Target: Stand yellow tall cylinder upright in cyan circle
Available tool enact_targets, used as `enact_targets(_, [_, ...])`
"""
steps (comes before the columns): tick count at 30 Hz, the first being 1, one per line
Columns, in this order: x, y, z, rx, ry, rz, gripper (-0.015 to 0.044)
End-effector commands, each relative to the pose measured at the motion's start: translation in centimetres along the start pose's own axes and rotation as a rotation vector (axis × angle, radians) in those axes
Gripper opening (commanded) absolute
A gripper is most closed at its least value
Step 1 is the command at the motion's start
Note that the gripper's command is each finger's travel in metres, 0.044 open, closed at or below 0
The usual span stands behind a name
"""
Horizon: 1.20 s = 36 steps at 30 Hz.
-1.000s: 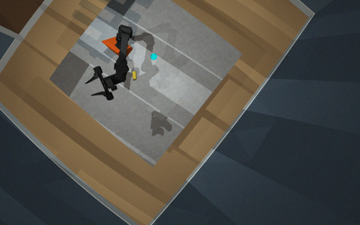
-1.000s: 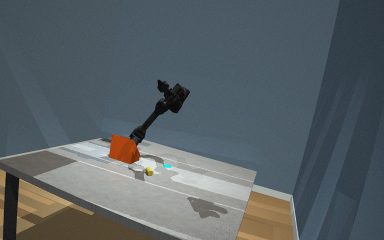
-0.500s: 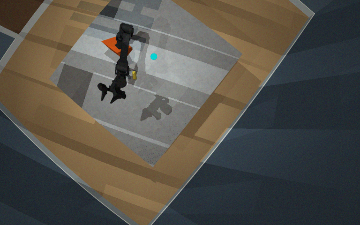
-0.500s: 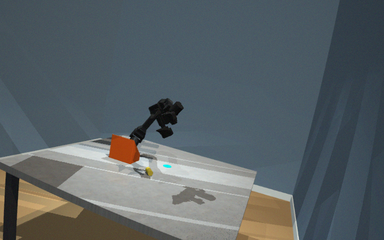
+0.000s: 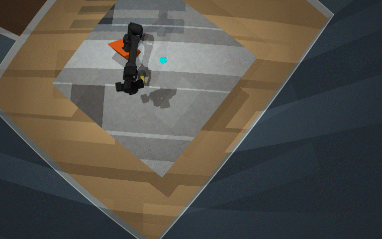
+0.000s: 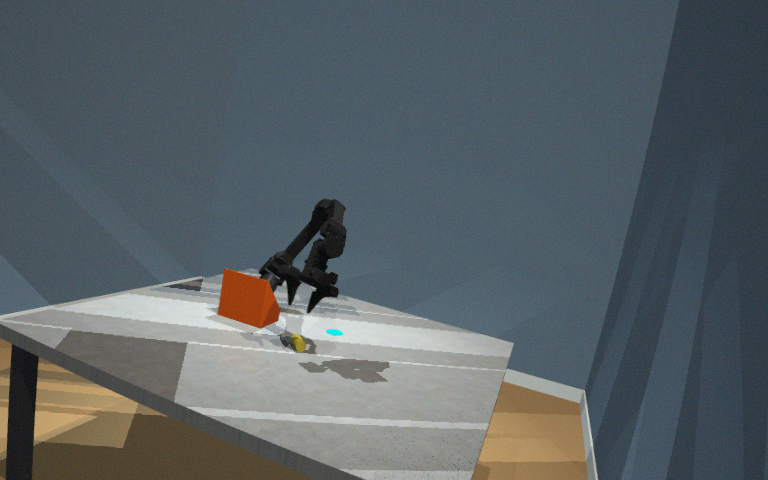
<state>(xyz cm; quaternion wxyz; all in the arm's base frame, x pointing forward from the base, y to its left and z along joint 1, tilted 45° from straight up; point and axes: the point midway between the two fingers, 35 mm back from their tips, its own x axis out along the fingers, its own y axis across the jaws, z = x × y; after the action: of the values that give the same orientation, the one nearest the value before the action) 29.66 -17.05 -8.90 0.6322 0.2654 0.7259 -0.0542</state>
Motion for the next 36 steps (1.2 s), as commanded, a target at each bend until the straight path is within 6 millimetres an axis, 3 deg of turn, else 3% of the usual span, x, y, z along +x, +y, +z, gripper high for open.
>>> enact_targets(1, [0.0,3.2,-3.9,0.078,0.142,0.169,0.0309])
enact_targets(5, [-0.6,6.0,-7.3,0.176,0.281,0.321,0.0309])
enact_targets(12, [-0.4,6.2,-7.5,0.18,0.288,0.328,0.0309])
enact_targets(20, [8.6,9.8,-10.0,0.178,0.29,0.332,0.0309])
enact_targets(24, [9.3,10.0,-10.3,0.18,0.29,0.332,0.0309])
enact_targets(32, [9.3,10.0,-10.3,0.18,0.29,0.332,0.0105])
enact_targets(36, [9.3,10.0,-10.3,0.18,0.289,0.332,0.0105])
